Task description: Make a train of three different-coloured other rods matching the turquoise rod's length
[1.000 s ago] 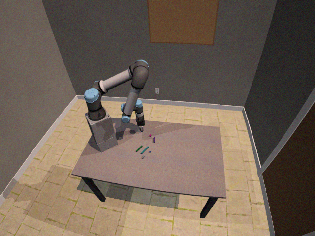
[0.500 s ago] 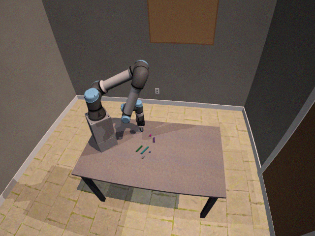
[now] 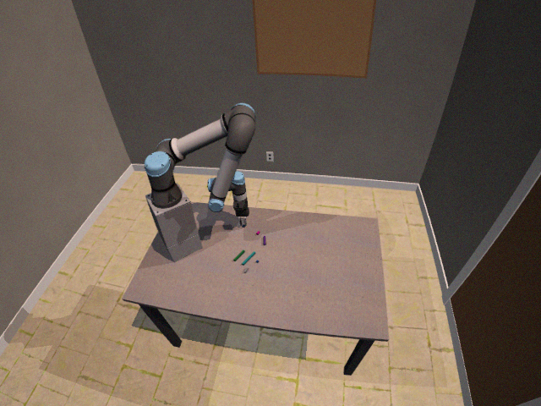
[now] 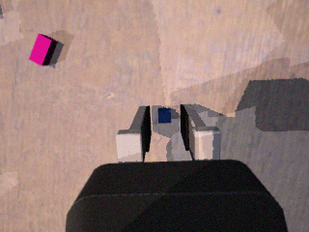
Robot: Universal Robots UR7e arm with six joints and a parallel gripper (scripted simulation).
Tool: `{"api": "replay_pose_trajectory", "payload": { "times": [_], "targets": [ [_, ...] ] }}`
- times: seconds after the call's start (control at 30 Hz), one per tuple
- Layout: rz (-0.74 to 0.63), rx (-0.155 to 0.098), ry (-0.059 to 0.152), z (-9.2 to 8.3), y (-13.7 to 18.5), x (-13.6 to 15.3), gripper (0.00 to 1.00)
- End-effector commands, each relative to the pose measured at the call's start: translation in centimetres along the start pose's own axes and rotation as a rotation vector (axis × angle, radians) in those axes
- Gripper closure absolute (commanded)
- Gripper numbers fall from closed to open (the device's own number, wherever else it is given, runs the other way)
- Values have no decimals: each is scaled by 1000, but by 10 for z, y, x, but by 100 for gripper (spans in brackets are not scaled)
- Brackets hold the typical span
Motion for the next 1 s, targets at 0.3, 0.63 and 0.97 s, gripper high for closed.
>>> {"api": "replay_pose_trajectory", "payload": {
  "times": [0.3, 0.63, 0.97],
  "targets": [
    [0, 0, -1, 1, 0, 0, 46],
    [0, 0, -1, 8, 0, 0, 46],
    [0, 0, -1, 16, 0, 0, 46]
  ]
}}
Point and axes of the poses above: the point where the finger pads meet when closed, its own z axis out along the fingers, its own x axis across the jaws, y = z × x, the point moved 4 cm from there along -z, back along the fingers, and after that the axes turned 1 degree about z, right-handed, at the moved point
